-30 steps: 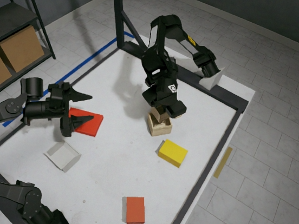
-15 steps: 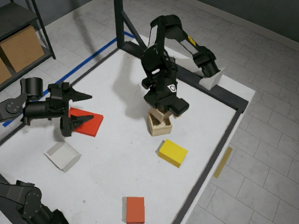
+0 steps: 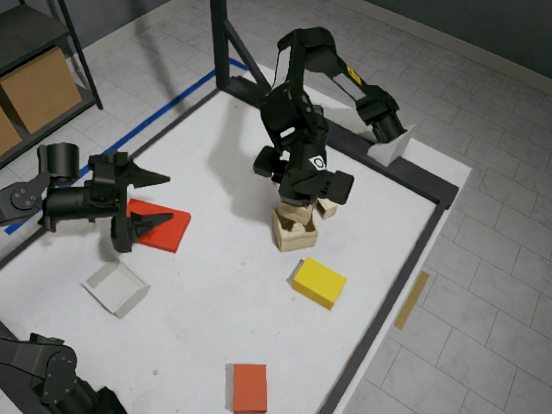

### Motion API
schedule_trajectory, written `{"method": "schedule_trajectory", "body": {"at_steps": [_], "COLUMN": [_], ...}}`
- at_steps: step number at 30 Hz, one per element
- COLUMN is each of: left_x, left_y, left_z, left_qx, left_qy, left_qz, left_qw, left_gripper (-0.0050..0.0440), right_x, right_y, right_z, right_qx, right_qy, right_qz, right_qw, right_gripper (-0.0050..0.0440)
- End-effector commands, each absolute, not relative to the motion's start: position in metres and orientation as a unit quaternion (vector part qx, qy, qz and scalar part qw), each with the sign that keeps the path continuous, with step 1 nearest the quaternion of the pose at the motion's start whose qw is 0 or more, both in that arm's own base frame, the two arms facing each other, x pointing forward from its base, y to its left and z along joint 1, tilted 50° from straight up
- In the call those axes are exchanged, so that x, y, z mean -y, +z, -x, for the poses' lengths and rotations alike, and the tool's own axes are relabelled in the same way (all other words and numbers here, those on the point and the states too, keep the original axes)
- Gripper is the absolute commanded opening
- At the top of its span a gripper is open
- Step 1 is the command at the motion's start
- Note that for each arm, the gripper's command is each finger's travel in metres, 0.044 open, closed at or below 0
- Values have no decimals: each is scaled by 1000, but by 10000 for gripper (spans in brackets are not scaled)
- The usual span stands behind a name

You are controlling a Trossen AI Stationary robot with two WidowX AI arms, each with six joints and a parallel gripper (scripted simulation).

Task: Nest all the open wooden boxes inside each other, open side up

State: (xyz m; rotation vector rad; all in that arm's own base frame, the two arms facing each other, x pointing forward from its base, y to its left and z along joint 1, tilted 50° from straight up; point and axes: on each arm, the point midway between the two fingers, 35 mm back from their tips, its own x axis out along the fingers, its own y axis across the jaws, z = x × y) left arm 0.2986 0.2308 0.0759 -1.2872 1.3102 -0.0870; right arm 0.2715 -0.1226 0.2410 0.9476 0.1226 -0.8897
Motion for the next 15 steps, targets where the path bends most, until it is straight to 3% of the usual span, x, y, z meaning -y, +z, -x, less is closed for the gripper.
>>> {"method": "schedule_trajectory", "body": {"at_steps": [1, 15], "left_x": [-236, -236], "left_y": [81, 81], "left_z": [-299, -299], "left_qx": [-562, -548], "left_qy": [9, 126], "left_qz": [595, 702], "left_qw": [574, 438], "left_gripper": [264, 264], "right_x": [122, 122], "right_y": [241, 241], "right_z": [-270, -270], "right_qx": [-55, -55], "right_qy": [-412, -412], "right_qz": [-443, -443], "right_qw": [794, 794], "right_gripper": [400, 400]}}
